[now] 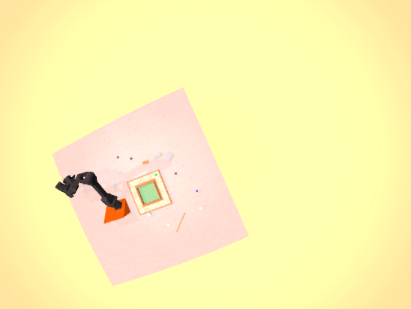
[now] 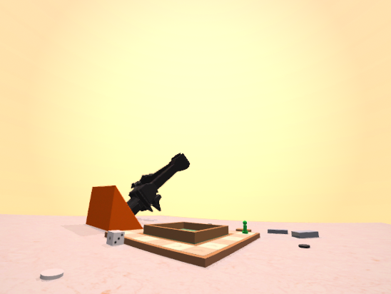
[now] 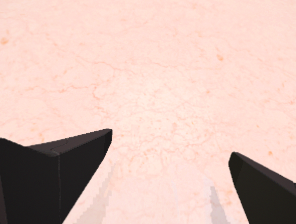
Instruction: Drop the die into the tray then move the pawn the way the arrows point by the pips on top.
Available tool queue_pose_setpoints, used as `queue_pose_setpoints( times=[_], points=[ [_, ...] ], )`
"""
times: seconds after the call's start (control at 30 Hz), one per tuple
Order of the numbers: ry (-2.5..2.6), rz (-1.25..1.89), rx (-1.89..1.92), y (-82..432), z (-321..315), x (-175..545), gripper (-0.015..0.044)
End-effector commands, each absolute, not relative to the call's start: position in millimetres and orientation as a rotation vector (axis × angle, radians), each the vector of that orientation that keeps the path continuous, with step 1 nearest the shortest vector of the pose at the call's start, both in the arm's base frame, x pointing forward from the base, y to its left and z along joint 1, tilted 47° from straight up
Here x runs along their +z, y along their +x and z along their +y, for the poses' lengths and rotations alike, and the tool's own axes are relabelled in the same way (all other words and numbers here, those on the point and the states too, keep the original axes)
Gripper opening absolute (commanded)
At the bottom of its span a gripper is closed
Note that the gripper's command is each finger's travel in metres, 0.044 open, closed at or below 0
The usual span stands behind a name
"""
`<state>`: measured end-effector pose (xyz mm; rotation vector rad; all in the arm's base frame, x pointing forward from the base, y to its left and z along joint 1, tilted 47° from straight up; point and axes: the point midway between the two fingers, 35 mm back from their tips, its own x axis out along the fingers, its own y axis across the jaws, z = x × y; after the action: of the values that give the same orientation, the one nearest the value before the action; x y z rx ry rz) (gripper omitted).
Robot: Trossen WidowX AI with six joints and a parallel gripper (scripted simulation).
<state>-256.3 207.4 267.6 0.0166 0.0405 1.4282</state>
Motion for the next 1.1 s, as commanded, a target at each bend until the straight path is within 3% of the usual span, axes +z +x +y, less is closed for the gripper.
queue_pose_setpoints(
  times=[0.0,0.13,0.4,0.73,1.07],
  points=[
    [0.016,0.041,1.428,-256.7,207.5,267.4,0.0374],
    [0.013,0.042,1.425,-265.2,210.2,261.2,0.0275],
    [-0.002,0.106,1.500,-278.3,240.8,271.0,0.0275],
    [0.140,0.169,1.451,-231.1,300.4,334.3,0.0275],
    [0.240,0.136,1.229,-120.6,351.0,374.5,0.0275]
  ],
)
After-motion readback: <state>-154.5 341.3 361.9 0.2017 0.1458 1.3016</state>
